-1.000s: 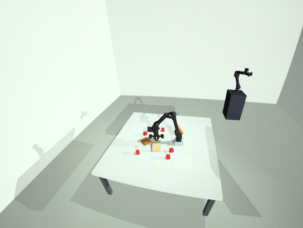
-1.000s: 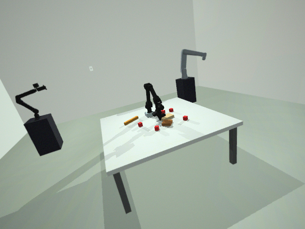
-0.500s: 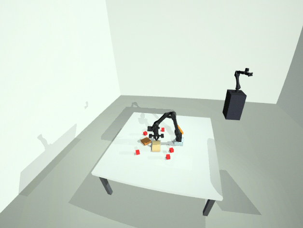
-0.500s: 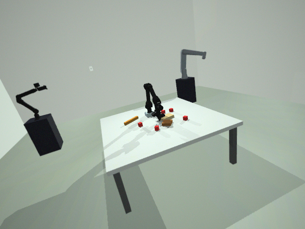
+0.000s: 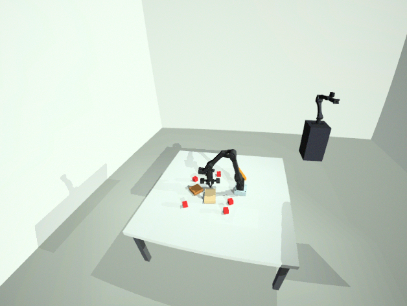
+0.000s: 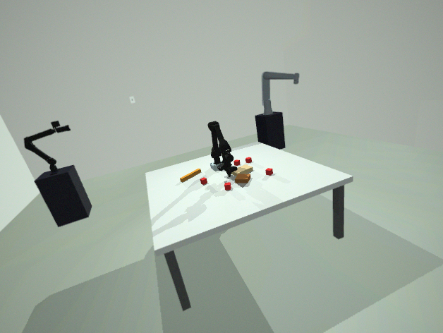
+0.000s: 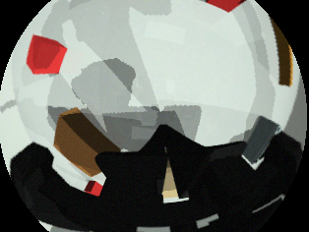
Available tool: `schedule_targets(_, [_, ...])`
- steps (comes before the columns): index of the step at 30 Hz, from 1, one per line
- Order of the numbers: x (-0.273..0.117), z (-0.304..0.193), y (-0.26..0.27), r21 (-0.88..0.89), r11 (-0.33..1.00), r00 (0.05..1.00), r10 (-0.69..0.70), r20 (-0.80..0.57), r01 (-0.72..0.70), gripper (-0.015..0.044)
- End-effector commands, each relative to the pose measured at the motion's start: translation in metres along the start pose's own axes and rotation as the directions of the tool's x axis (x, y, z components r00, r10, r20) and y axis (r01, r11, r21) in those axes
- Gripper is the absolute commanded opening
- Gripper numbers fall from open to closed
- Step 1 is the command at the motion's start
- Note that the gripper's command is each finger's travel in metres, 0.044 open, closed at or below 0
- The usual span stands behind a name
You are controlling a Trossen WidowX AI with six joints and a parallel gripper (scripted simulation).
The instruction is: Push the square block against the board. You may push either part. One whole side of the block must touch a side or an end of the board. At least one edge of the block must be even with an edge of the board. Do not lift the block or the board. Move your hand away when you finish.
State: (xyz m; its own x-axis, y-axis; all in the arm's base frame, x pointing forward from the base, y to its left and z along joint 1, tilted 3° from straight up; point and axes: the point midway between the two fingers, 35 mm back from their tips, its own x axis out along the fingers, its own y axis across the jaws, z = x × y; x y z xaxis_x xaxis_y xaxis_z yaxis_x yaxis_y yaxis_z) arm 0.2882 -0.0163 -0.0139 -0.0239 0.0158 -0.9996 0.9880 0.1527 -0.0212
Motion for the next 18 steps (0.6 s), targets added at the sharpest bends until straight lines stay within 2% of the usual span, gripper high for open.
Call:
schedule_targets(1, [0.000, 0.006, 0.000, -0.006, 1.000, 1.000, -0.003, 0.002, 0.003, 0.0000])
schedule_targets(6, [-0.003, 0.008, 0.000, 0.000, 1.000, 1.000, 0.000, 0.000, 0.000, 0.0000])
schedule_targets(10, [-0.052, 0.008, 0.000, -0.005, 1.000, 1.000, -0.003, 0.002, 0.003, 0.0000])
schedule_targets(18, [-0.055, 0.005, -0.002, -0.056, 0.998, 1.000, -0.003, 0.002, 0.003, 0.0000])
